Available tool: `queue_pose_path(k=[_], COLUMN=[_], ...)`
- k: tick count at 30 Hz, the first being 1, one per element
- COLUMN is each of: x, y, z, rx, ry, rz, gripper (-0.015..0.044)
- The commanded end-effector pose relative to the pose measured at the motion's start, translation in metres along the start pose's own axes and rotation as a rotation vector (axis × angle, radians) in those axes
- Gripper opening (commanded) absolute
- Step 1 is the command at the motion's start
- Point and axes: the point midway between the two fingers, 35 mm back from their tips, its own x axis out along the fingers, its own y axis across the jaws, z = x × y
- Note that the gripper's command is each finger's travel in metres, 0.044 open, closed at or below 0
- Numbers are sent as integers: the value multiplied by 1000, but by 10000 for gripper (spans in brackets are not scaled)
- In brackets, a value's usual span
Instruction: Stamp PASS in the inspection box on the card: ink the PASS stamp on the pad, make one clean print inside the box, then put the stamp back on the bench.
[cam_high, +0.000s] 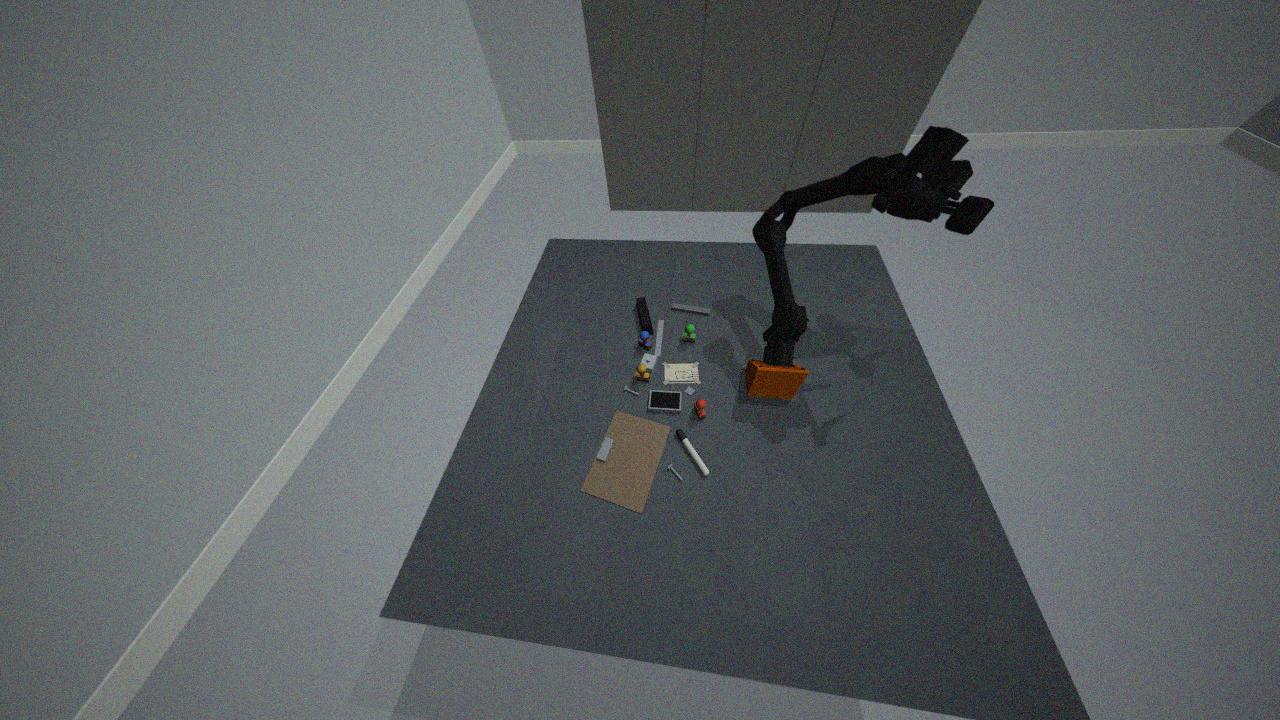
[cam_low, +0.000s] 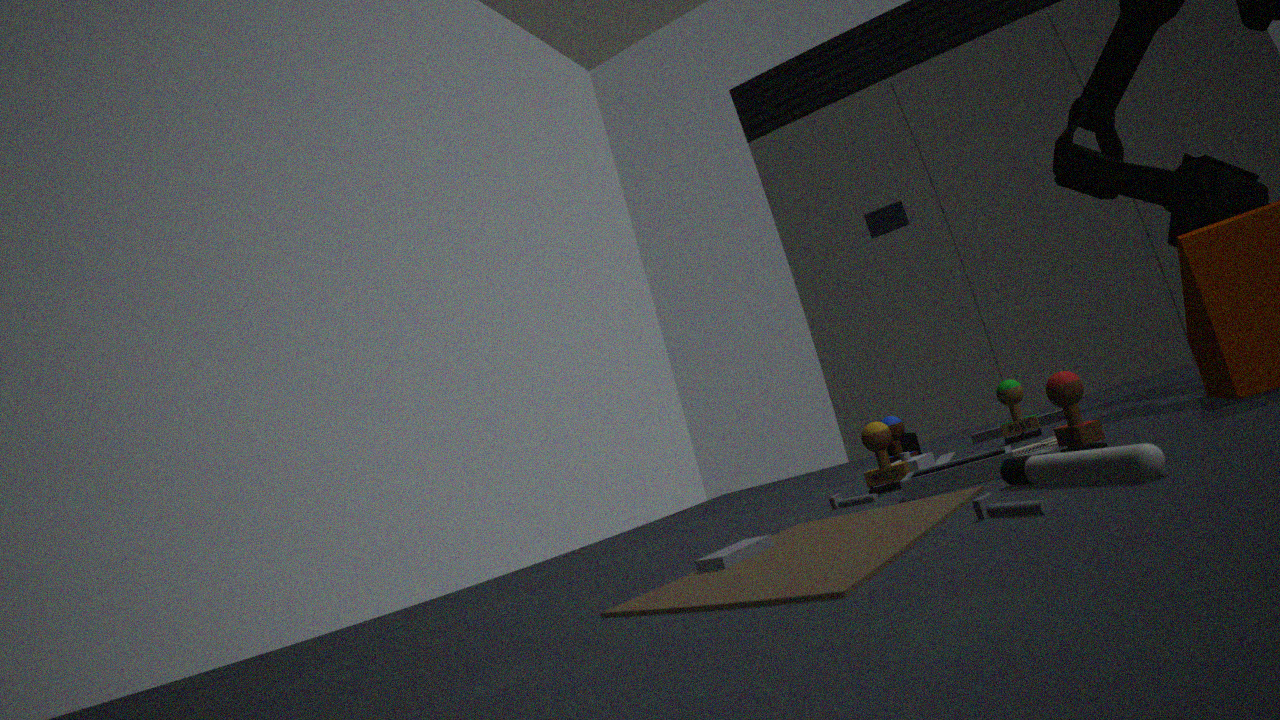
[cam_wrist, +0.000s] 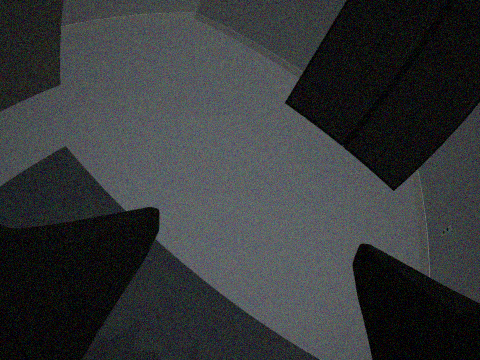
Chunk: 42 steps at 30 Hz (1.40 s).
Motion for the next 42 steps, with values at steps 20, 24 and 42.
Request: queue_pose_path(k=[20, 24, 42], x=[-238, -284, -410], y=[-157, -148, 6], z=[-123, -160, -339], rx=[725, 922, 1888], ry=[-78, -110, -135], rz=[-1160, -1356, -2001], gripper=[229, 229, 229])
